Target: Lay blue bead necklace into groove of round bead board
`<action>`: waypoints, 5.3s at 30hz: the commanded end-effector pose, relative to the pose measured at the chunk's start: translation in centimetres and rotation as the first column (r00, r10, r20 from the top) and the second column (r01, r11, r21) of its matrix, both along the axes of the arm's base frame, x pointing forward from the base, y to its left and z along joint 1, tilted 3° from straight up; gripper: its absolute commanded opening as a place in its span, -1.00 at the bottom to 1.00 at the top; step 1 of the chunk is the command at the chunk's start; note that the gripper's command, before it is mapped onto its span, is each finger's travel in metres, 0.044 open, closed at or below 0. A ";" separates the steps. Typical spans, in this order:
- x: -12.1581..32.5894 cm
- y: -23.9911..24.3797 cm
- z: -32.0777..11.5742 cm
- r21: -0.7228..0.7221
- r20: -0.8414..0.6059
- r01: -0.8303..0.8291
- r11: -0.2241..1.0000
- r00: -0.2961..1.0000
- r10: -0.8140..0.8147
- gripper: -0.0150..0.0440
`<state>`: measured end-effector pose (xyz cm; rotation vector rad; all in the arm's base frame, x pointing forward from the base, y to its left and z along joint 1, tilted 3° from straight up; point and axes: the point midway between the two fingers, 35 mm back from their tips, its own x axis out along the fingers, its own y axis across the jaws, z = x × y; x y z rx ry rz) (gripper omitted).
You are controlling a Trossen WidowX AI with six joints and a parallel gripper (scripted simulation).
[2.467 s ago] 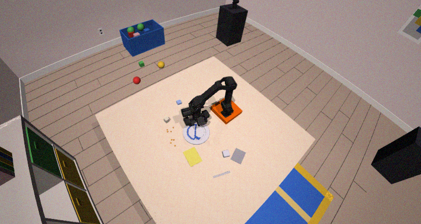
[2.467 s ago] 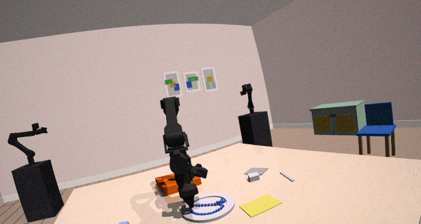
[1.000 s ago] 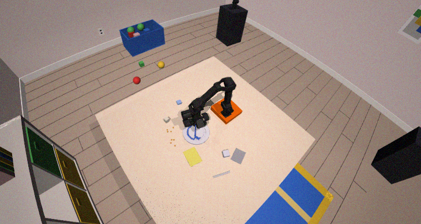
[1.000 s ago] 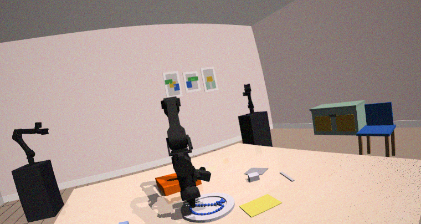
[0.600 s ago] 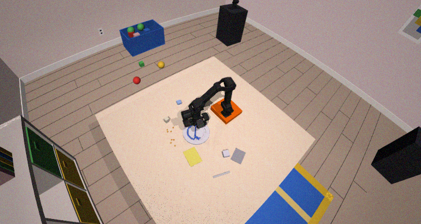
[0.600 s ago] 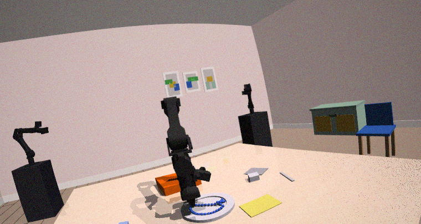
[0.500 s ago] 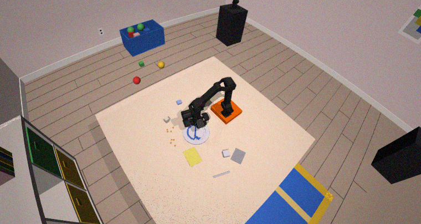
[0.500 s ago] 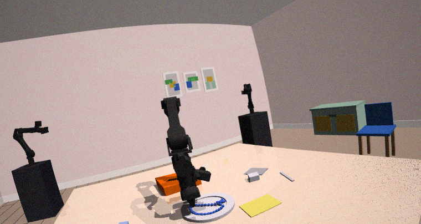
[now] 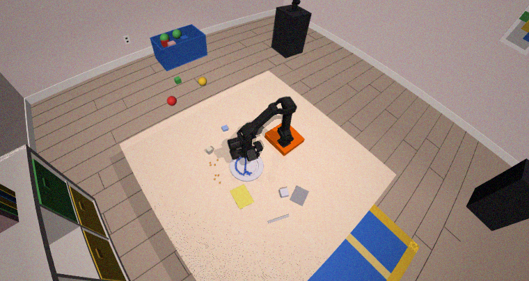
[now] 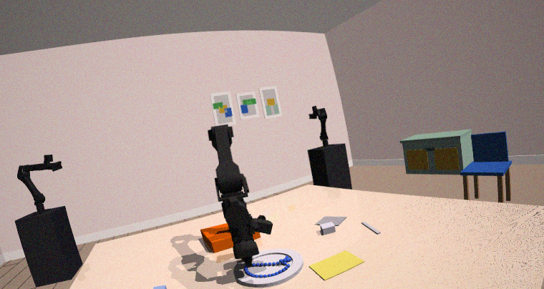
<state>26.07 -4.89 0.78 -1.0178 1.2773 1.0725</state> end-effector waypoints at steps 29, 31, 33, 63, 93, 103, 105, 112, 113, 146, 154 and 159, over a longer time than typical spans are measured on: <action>-2.0 -0.2 0.6 0.001 -0.009 0.006 1.000 1.000 -0.006 -0.49; -2.0 -0.2 0.6 0.001 -0.009 0.006 1.000 1.000 -0.006 -0.49; -2.0 -0.2 0.4 0.001 -0.009 0.006 1.000 1.000 -0.006 -0.49; -2.0 -0.3 0.6 0.001 -0.009 0.006 1.000 1.000 -0.006 1.00; -0.2 1.1 3.5 -0.007 -0.027 0.480 0.877 0.877 -0.480 0.29; -0.1 1.3 3.4 -0.008 -0.028 0.523 0.852 0.852 -0.523 -0.08; -0.1 1.3 2.7 -0.008 -0.028 0.523 0.852 0.852 -0.523 -0.08; 0.1 1.2 2.9 -0.006 -0.015 0.516 0.857 0.856 -0.516 -0.08; 0.1 1.2 2.8 -0.006 -0.015 0.516 0.856 0.856 -0.516 -0.08; -0.1 1.4 0.1 -0.008 -0.020 0.517 0.856 0.856 -0.517 -0.49; -0.1 1.4 0.1 -0.008 -0.020 0.517 0.856 0.856 -0.517 -0.49; -0.1 1.4 0.1 -0.008 -0.020 0.517 0.856 0.856 -0.517 -0.49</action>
